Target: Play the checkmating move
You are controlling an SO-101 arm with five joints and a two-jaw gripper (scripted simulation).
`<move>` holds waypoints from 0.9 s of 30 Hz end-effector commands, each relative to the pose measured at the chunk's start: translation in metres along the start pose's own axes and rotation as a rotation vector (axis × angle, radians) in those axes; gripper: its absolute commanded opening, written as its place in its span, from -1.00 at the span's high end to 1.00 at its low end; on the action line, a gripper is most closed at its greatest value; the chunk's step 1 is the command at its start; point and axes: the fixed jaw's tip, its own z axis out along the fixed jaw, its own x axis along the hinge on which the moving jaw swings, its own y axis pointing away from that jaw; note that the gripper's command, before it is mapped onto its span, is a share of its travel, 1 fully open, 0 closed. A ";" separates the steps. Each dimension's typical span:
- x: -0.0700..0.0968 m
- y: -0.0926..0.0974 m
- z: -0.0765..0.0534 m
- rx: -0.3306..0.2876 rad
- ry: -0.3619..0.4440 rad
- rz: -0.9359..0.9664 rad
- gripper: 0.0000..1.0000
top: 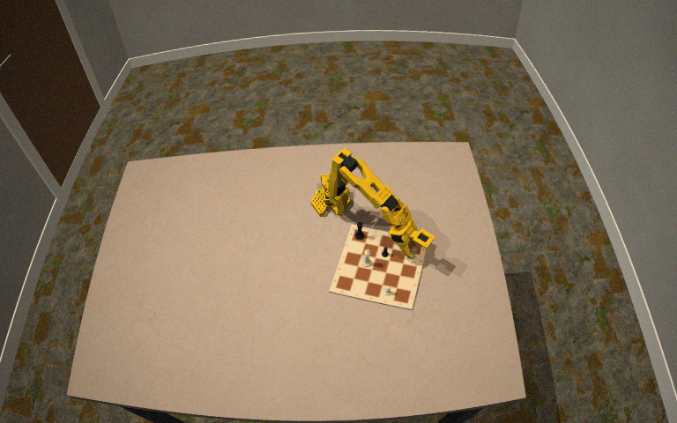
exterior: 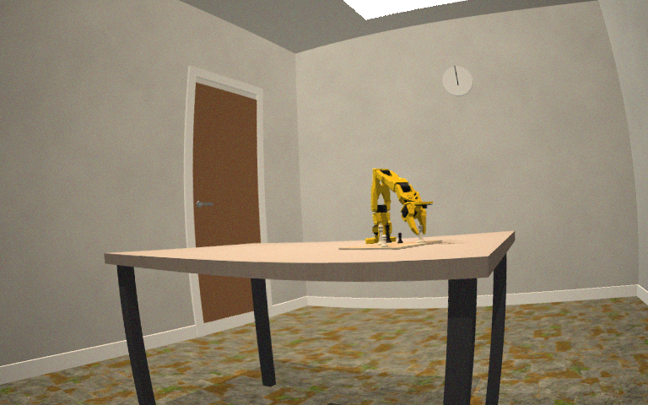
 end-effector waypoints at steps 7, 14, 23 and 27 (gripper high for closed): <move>0.008 -0.004 0.004 0.006 0.029 0.009 0.76; 0.008 -0.004 0.003 0.007 0.029 0.011 0.76; 0.007 -0.005 0.003 0.010 0.029 0.014 0.76; 0.007 -0.005 0.003 0.010 0.029 0.014 0.76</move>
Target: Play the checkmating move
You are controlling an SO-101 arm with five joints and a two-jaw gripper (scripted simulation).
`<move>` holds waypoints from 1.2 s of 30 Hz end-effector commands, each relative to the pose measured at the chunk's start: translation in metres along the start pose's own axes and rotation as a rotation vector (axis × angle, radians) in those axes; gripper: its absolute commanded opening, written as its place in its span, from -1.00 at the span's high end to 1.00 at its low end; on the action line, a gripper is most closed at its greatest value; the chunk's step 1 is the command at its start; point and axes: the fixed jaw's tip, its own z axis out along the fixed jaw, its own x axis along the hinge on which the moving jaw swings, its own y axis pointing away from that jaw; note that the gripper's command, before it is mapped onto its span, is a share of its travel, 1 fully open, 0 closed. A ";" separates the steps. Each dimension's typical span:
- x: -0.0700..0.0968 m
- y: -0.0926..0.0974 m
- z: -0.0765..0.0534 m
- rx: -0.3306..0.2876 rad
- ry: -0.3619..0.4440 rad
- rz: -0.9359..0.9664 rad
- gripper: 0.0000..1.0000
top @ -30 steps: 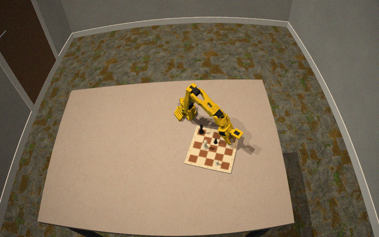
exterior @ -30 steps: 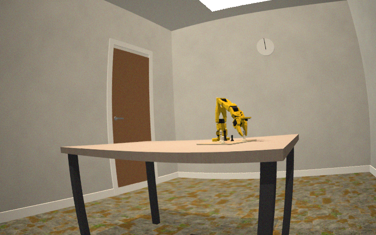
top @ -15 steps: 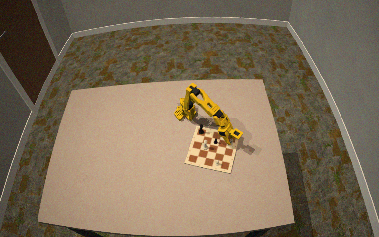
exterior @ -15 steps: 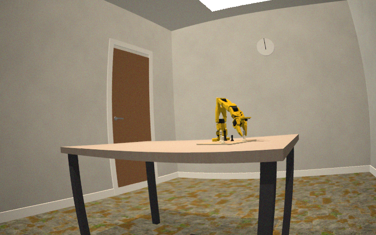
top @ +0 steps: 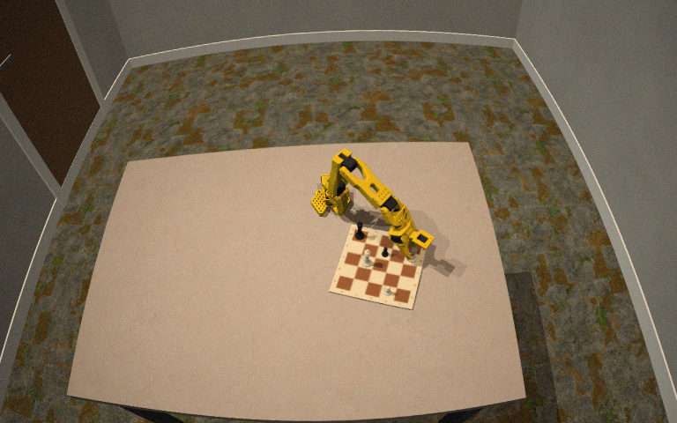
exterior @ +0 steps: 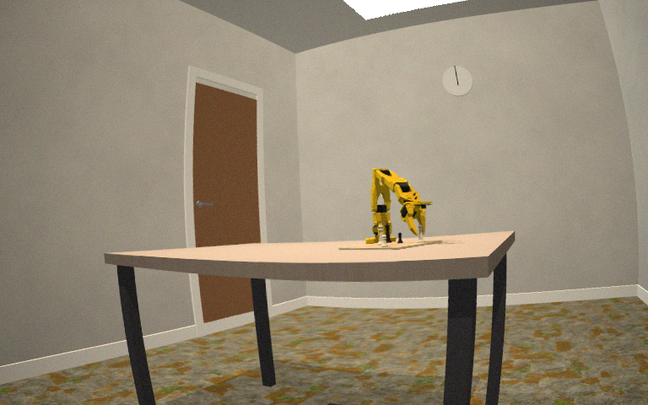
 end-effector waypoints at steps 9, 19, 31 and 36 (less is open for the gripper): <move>0.007 -0.002 0.003 0.004 0.028 0.005 0.81; 0.007 -0.002 0.003 0.004 0.028 0.005 0.95; 0.007 -0.002 0.003 0.004 0.028 0.005 1.00; 0.007 -0.002 0.003 0.004 0.028 0.005 1.00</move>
